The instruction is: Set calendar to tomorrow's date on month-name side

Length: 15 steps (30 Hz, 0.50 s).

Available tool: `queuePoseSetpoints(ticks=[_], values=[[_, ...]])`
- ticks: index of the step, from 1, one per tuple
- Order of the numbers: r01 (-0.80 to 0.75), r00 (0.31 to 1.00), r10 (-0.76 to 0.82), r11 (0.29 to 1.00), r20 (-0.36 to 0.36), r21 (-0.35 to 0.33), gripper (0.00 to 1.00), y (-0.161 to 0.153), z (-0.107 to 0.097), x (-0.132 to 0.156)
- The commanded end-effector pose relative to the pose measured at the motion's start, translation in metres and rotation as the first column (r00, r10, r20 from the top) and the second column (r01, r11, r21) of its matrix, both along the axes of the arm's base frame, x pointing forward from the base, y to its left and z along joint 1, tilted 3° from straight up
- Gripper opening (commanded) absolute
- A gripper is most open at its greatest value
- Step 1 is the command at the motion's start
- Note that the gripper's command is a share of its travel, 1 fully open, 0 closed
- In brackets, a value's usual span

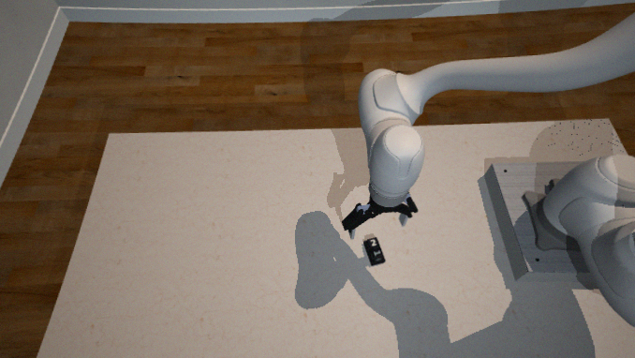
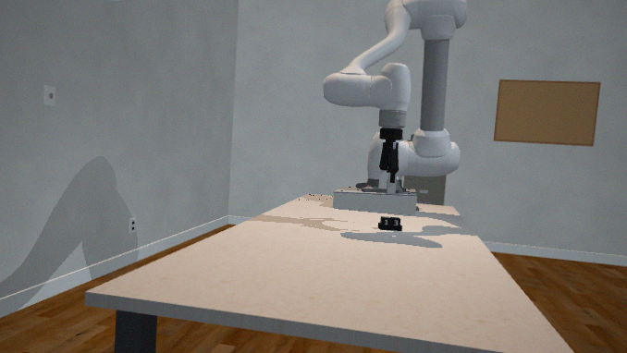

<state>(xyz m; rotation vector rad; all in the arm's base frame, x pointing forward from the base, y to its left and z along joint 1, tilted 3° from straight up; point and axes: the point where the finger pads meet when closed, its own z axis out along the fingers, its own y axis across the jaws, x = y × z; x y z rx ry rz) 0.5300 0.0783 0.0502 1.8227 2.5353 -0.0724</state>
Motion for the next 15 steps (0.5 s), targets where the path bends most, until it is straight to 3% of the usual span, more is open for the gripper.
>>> queuePoseSetpoints(ticks=[1,6,15], values=[[-0.002,1.000,0.002,1.000,-0.002,0.004,1.00,0.002,0.006,-0.001],[-0.002,1.000,0.002,1.000,-0.002,0.004,1.00,0.002,0.011,-0.001],[-0.002,1.000,0.002,1.000,-0.002,0.004,1.00,0.004,0.040,0.000]])
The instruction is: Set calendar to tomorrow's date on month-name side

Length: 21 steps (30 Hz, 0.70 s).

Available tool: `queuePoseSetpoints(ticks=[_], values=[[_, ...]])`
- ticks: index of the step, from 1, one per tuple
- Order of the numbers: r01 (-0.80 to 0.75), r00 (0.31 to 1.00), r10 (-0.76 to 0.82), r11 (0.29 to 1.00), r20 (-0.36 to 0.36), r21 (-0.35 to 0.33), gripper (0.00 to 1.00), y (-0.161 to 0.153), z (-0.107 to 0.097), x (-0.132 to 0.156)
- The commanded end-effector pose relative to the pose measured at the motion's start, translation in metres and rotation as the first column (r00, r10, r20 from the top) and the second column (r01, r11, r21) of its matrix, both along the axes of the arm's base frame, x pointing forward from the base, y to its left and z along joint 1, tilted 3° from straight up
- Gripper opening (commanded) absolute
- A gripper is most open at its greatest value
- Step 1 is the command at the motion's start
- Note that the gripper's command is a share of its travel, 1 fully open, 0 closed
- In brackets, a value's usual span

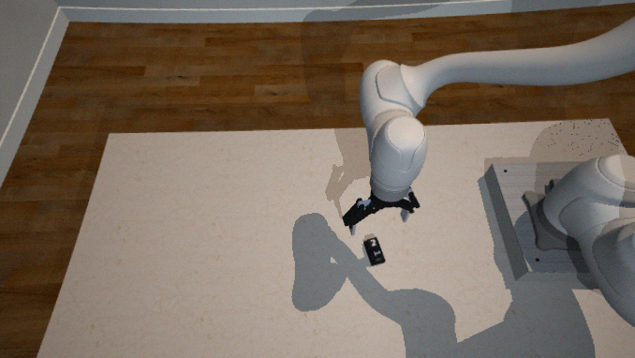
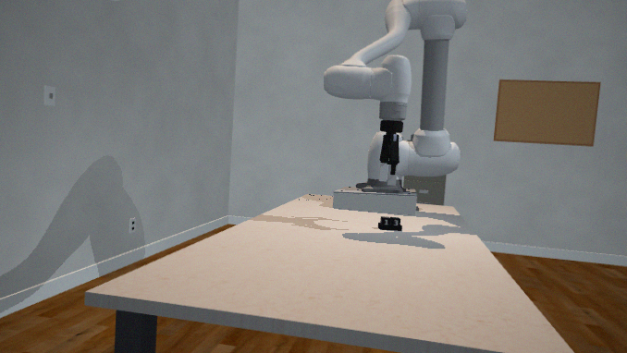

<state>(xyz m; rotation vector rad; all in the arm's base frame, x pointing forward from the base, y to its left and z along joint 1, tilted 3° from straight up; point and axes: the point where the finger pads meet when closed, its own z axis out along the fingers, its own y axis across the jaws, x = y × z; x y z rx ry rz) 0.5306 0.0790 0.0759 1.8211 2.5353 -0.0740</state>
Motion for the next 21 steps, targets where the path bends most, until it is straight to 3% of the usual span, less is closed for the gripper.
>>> queuePoseSetpoints(ticks=[1,10,21], values=[[-0.001,1.000,0.001,1.000,-0.002,0.005,1.00,0.003,0.018,-0.001],[-0.001,1.000,0.001,1.000,-0.002,0.005,1.00,0.004,0.033,-0.001],[-0.001,1.000,0.001,1.000,-0.002,0.005,1.00,0.004,0.034,-0.001]])
